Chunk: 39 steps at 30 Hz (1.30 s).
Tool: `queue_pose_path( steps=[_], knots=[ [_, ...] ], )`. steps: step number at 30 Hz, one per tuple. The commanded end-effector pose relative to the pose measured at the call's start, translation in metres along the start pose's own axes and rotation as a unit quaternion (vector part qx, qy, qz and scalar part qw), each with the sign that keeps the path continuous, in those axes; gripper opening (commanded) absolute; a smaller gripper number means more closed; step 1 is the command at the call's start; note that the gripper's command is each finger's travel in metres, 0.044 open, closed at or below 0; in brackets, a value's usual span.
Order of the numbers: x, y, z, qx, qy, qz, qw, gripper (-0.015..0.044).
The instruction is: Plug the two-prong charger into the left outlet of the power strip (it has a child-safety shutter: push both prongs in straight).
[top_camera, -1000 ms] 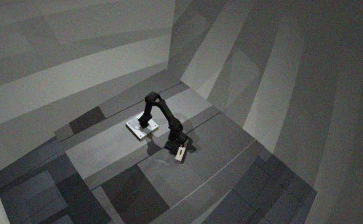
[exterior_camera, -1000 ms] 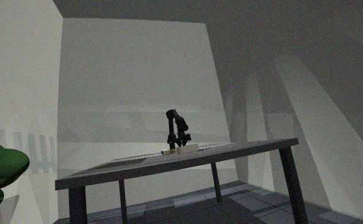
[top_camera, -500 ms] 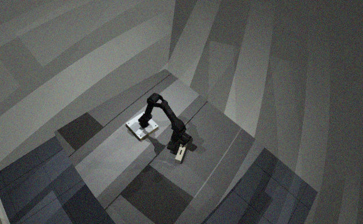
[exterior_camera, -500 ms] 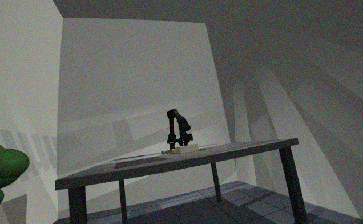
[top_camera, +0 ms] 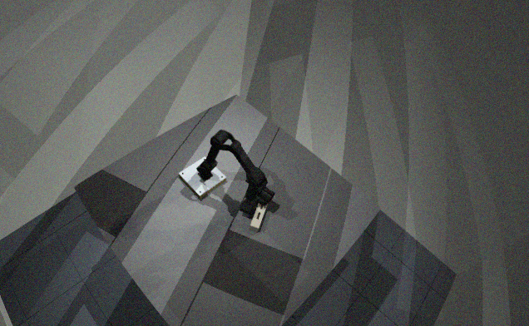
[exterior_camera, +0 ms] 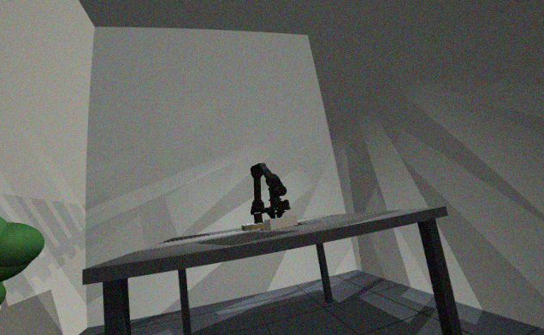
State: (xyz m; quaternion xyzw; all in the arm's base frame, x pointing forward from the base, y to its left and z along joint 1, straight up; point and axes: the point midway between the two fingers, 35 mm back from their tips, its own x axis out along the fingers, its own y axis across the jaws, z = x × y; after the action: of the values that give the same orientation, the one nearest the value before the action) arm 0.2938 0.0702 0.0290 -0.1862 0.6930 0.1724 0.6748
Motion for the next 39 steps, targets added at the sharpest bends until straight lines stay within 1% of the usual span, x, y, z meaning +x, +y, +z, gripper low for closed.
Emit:
queue_pose_path(
  steps=[1, 39],
  knots=[
    [0.0009, 0.0010, 0.0000, 0.002, 0.001, 0.002, 1.000, 0.0000],
    [0.0004, 0.0013, 0.0086, 0.002, 0.001, 0.002, 1.000, 0.0000]
  ],
)
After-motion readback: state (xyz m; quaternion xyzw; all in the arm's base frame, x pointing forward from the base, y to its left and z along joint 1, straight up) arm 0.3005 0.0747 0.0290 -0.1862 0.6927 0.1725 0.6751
